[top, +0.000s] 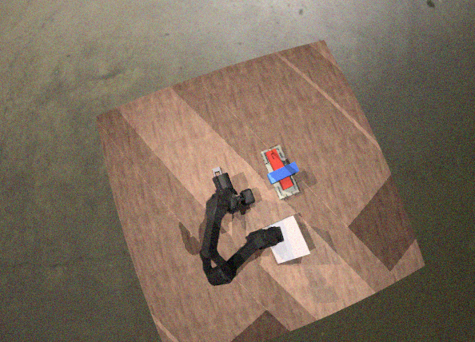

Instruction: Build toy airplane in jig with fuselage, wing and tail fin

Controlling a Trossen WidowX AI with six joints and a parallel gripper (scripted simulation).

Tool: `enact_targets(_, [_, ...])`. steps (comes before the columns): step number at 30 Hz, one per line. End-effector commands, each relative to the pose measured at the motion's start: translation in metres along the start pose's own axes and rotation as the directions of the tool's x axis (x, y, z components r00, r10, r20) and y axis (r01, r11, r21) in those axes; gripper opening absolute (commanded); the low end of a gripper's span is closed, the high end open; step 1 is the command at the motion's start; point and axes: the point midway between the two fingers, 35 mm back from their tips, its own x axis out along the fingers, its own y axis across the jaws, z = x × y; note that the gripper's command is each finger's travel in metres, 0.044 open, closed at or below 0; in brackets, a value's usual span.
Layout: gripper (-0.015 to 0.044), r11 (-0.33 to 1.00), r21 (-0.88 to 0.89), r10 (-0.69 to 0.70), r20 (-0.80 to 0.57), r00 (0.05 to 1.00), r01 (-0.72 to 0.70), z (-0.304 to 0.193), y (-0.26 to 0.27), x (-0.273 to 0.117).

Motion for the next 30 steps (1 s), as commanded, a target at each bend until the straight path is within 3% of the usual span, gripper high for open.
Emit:
enact_targets(1, [0.0309,1.0,0.003,0.005,-0.003,1.0,-0.005,-0.001,0.0,0.002])
enact_targets(10, [0.0072,1.0,0.003,0.005,-0.003,1.0,-0.005,-0.001,0.0,0.002])
enact_targets(19, [0.0,1.0,0.003,0.005,-0.003,1.0,-0.005,-0.001,0.0,0.002])
enact_targets(30, [0.0,1.0,0.016,0.003,-0.001,1.0,-0.003,0.002,-0.001,-0.022])
